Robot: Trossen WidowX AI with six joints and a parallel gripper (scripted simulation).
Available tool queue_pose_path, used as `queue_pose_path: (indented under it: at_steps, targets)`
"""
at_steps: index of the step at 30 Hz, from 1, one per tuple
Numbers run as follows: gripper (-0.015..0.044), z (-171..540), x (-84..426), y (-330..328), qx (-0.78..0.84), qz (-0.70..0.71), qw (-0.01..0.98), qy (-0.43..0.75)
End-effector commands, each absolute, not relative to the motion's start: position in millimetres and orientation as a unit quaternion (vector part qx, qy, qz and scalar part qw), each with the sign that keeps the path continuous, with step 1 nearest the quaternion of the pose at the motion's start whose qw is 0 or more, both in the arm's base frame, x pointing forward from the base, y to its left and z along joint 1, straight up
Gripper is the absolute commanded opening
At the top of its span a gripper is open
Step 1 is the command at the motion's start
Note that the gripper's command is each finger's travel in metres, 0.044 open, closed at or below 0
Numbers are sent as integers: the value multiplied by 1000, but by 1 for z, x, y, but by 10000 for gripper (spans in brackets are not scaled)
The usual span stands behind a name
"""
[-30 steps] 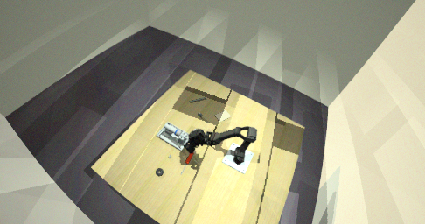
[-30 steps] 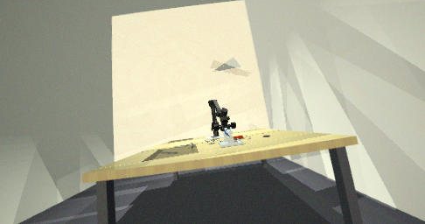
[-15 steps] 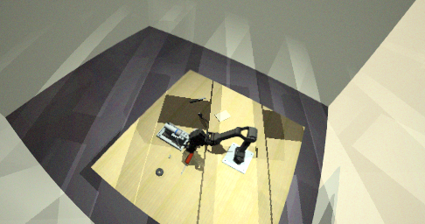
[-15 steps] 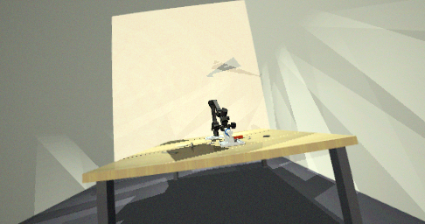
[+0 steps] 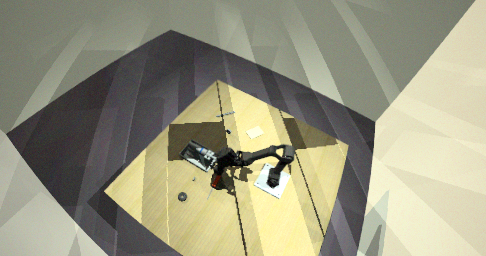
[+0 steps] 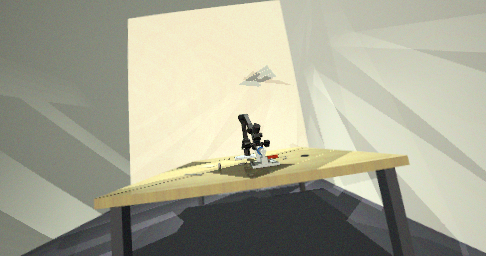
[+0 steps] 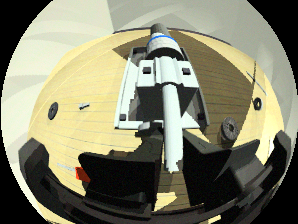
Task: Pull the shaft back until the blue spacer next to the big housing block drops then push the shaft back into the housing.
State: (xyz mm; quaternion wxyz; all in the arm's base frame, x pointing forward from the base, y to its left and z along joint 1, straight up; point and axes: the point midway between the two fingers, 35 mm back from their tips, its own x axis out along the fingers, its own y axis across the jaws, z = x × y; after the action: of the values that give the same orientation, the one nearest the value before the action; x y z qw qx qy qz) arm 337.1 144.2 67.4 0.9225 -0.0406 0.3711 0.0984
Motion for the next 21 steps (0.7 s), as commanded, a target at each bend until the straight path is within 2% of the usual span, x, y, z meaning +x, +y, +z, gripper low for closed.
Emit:
queue_pose_path:
  at_steps: [1, 21]
  targets:
    - [0, 67, 336, 144, -38, 96, 923, 371]
    - [0, 67, 334, 143, -38, 96, 923, 371]
